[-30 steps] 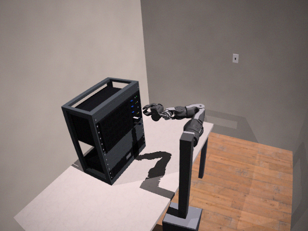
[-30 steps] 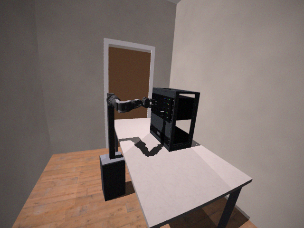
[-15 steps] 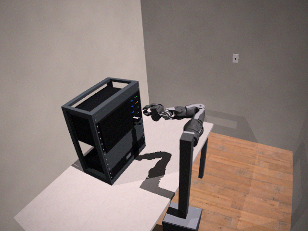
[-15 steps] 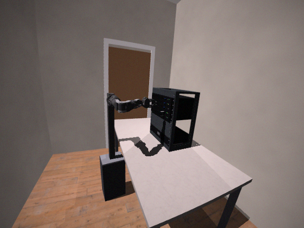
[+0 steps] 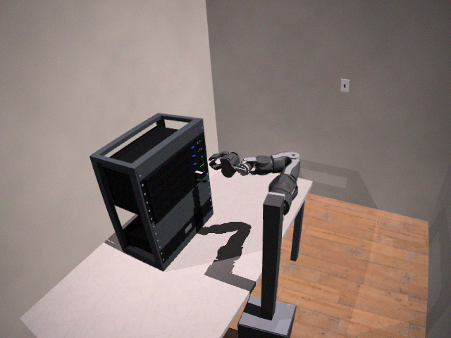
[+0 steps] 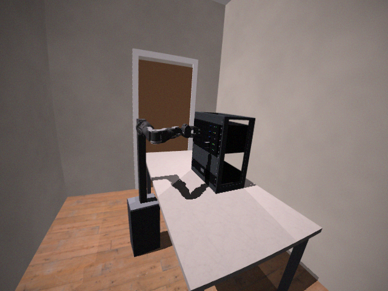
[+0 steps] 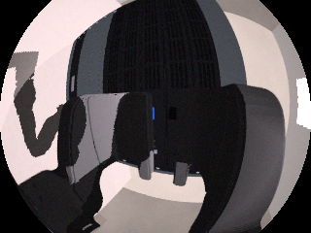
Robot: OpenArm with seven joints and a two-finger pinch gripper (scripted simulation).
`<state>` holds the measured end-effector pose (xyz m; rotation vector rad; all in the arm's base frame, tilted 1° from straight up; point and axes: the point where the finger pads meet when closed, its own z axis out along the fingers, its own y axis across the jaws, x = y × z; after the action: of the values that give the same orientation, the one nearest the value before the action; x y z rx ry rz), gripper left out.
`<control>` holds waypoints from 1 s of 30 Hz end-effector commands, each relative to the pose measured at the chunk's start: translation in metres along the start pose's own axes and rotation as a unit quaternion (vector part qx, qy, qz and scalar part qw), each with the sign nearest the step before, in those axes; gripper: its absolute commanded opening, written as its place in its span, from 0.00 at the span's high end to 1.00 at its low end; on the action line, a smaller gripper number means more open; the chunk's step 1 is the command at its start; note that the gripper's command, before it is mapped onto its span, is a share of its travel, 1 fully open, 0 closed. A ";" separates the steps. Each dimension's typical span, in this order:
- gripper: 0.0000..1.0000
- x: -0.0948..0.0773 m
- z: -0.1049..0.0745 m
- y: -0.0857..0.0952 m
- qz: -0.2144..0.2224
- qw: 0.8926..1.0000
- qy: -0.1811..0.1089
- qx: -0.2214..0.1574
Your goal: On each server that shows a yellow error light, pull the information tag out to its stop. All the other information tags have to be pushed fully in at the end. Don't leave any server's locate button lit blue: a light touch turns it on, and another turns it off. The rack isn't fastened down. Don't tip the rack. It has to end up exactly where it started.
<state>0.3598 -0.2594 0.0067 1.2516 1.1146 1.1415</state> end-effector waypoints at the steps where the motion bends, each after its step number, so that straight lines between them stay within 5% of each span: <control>1: 0.90 0.000 0.000 0.000 0.000 1.000 -0.001 0.001; 18: 0.90 -0.001 0.003 -0.001 0.001 1.000 -0.002 0.001; 30: 0.90 -0.001 0.021 -0.001 0.000 1.000 -0.002 0.002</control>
<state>0.3802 -0.2632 0.0079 1.2604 1.0951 1.1490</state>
